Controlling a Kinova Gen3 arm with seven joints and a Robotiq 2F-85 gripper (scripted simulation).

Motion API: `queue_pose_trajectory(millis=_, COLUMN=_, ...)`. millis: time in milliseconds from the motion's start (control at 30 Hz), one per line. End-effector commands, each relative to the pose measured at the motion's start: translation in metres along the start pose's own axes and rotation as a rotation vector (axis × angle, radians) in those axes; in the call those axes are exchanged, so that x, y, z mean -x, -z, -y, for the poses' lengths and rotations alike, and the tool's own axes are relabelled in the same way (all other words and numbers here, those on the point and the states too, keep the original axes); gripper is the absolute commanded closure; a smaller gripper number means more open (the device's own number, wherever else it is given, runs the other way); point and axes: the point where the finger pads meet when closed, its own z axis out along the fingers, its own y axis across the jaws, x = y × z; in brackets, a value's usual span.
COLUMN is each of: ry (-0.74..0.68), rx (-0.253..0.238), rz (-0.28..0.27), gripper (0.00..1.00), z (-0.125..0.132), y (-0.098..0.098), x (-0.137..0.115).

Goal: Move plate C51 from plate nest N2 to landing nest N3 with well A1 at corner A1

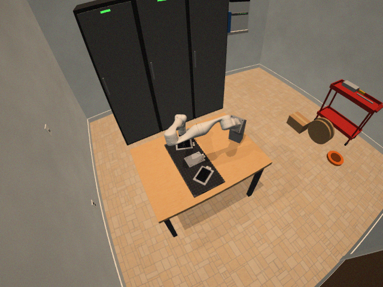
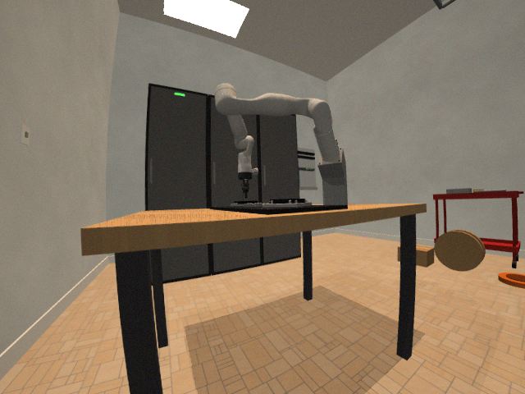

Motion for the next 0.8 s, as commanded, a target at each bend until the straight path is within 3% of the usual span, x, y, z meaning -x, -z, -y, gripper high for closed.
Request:
queue_pose_trajectory(millis=0, ry=0.000, rx=-0.001, rz=0.001, gripper=0.00, z=0.0003, y=-0.0001, x=0.0006)
queue_pose_trajectory(millis=767, ry=0.000, rx=-0.001, rz=0.001, gripper=0.00, z=0.0003, y=-0.0064, x=0.0007)
